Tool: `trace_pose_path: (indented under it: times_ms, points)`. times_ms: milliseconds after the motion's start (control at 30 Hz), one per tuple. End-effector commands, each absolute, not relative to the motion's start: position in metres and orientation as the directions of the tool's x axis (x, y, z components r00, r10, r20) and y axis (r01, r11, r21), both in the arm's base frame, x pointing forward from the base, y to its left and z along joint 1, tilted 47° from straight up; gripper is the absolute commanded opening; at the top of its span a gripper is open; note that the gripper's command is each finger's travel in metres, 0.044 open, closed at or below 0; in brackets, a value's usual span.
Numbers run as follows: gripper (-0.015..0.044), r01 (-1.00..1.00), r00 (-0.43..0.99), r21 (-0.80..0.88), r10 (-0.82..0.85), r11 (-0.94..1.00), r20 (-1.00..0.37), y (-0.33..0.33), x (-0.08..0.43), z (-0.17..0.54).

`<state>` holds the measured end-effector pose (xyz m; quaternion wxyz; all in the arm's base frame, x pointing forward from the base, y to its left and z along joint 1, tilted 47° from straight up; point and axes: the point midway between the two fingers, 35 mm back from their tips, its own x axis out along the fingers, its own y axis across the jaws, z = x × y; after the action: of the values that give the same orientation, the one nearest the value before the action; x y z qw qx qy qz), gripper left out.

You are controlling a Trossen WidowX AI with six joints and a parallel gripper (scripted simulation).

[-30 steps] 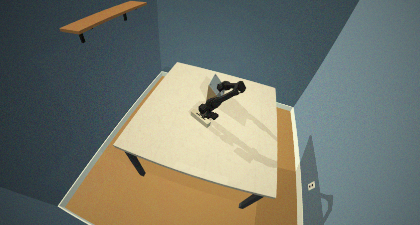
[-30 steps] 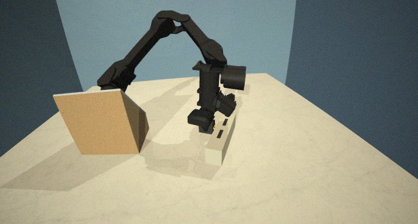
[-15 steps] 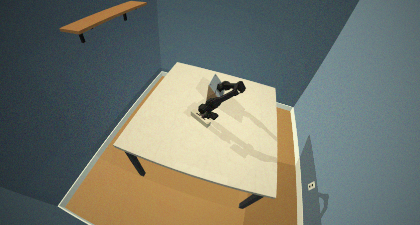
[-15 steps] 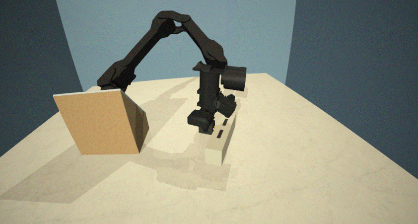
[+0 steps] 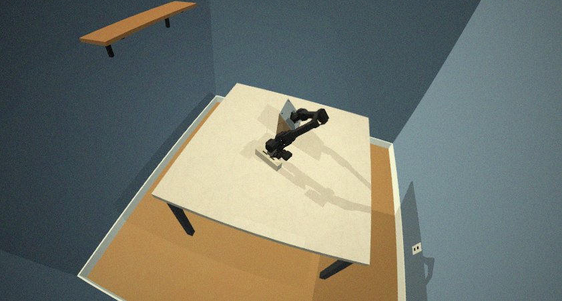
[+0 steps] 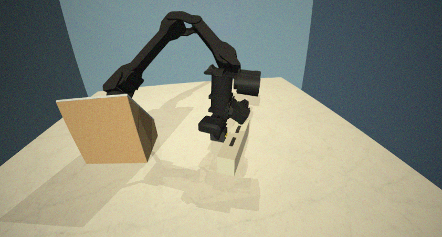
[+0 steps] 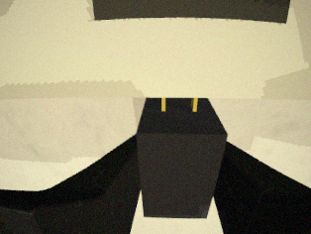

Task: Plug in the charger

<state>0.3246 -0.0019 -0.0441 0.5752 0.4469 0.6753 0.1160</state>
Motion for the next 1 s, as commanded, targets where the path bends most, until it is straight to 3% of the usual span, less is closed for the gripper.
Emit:
trace_pose_path:
  times_ms: [0, 967]
  points:
    - [0.0, 0.464, 0.069, 0.675, 0.736, 0.574, -0.673, -0.0031, 0.328, -0.0423]
    - [0.0, 0.464, 0.069, 0.675, 0.736, 0.574, -0.674, -0.0052, 0.332, -0.0441]
